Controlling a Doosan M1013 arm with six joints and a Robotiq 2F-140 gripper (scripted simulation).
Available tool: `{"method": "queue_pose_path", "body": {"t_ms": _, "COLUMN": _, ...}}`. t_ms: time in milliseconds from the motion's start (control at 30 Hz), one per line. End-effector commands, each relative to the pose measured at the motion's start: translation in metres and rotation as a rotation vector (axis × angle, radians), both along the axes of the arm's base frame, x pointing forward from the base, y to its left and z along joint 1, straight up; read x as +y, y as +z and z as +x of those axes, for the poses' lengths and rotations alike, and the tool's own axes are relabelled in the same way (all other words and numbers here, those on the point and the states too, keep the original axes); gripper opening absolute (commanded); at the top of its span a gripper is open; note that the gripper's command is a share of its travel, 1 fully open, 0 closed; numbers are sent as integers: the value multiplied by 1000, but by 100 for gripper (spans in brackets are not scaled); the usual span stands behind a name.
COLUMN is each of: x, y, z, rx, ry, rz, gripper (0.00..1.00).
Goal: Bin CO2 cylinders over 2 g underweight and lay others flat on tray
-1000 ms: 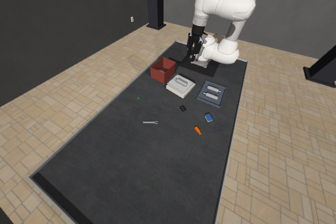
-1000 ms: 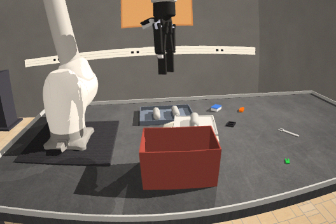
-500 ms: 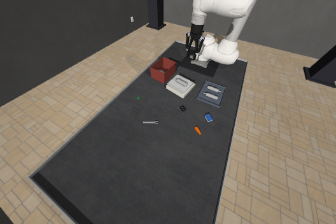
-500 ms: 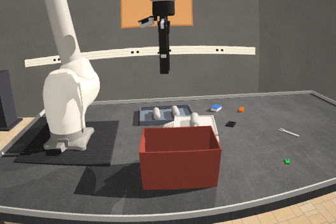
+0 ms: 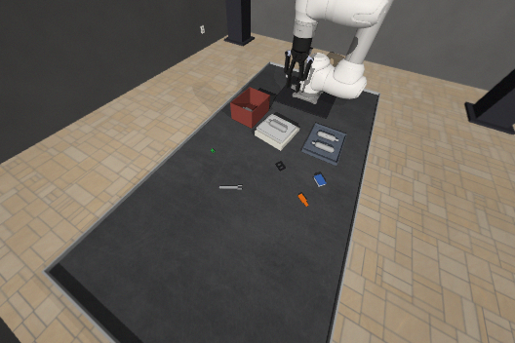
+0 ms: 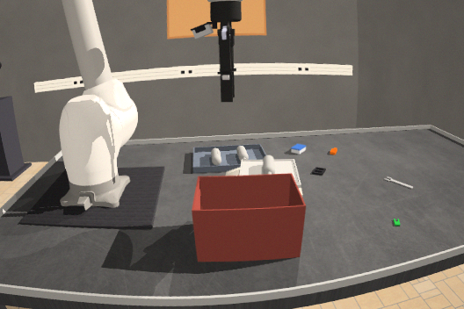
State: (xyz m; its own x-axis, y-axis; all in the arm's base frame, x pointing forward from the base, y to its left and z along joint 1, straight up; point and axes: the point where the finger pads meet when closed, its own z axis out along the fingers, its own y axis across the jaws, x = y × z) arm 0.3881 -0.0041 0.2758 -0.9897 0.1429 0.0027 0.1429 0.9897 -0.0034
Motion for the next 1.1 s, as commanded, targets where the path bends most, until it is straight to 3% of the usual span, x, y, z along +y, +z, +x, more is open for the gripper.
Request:
{"method": "queue_pose_path", "body": {"t_ms": 0, "x": 0, "y": 1, "z": 0, "rx": -1, "ry": 0, "rz": 0, "gripper": 40}}
{"method": "queue_pose_path", "body": {"t_ms": 833, "x": 0, "y": 0, "z": 1, "rx": -1, "ry": -16, "rz": 0, "gripper": 40}}
{"method": "queue_pose_path", "body": {"t_ms": 933, "x": -1, "y": -4, "z": 8, "rx": -1, "ry": -109, "rz": 0, "gripper": 40}}
{"method": "queue_pose_path", "body": {"t_ms": 1067, "x": -4, "y": -17, "z": 26, "rx": -2, "ry": -387, "rz": 0, "gripper": 40}}
